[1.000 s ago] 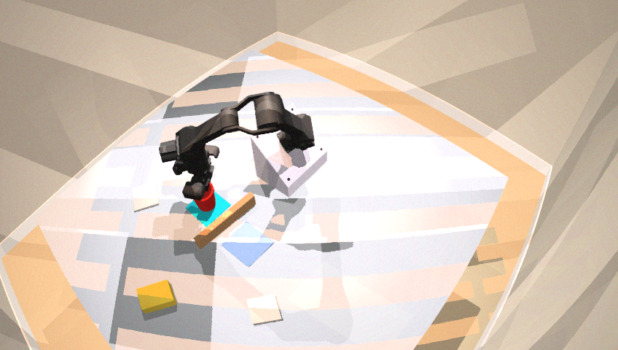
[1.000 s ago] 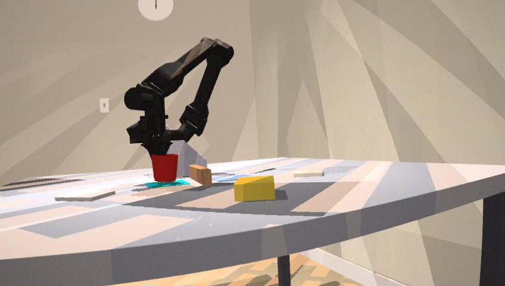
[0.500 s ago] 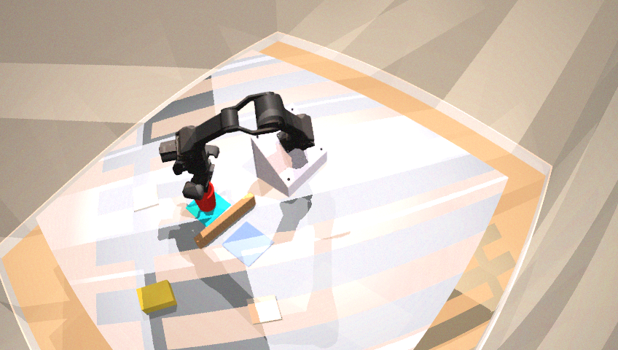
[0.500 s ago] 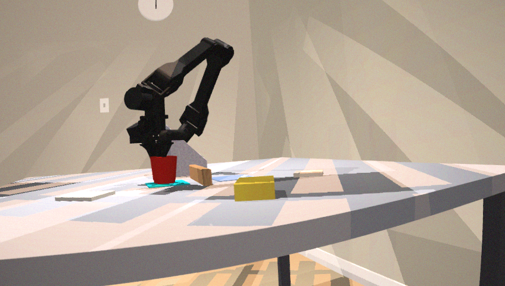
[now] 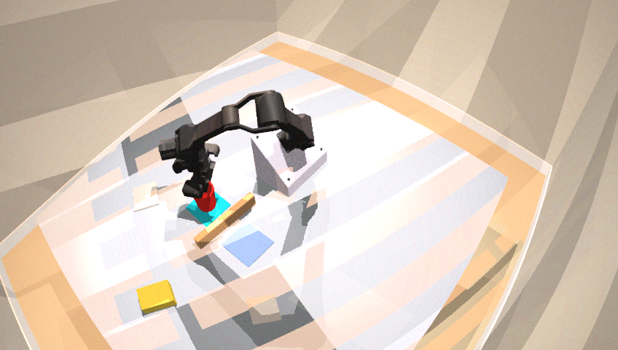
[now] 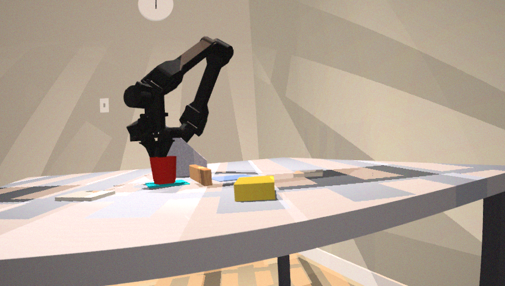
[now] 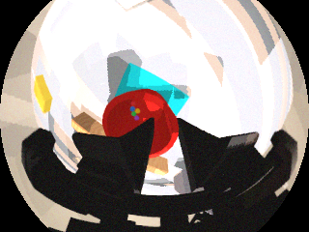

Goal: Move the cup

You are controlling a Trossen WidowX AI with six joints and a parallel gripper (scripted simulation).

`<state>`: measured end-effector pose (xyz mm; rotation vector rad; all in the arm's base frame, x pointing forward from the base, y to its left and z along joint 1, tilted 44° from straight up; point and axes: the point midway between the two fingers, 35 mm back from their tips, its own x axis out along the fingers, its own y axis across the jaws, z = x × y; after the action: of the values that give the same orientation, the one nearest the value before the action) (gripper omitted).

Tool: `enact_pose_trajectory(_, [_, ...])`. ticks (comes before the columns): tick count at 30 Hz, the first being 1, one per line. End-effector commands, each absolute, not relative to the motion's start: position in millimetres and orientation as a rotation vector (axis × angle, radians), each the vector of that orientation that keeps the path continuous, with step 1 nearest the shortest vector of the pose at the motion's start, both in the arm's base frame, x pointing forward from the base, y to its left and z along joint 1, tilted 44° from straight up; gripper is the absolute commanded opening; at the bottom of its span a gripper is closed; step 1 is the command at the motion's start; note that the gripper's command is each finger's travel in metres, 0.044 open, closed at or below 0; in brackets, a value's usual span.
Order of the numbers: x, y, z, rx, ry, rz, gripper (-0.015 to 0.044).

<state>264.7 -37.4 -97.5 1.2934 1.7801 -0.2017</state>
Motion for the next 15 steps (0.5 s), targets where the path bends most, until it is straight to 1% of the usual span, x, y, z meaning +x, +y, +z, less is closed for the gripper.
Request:
enact_pose_trajectory(1, [267.3, -44.0, -92.4, 1.285, 1.775, -0.201, 0.0128])
enact_pose_trajectory(15, [267.7, -60.5, -74.3, 1.288, 1.776, -0.203, 0.0128])
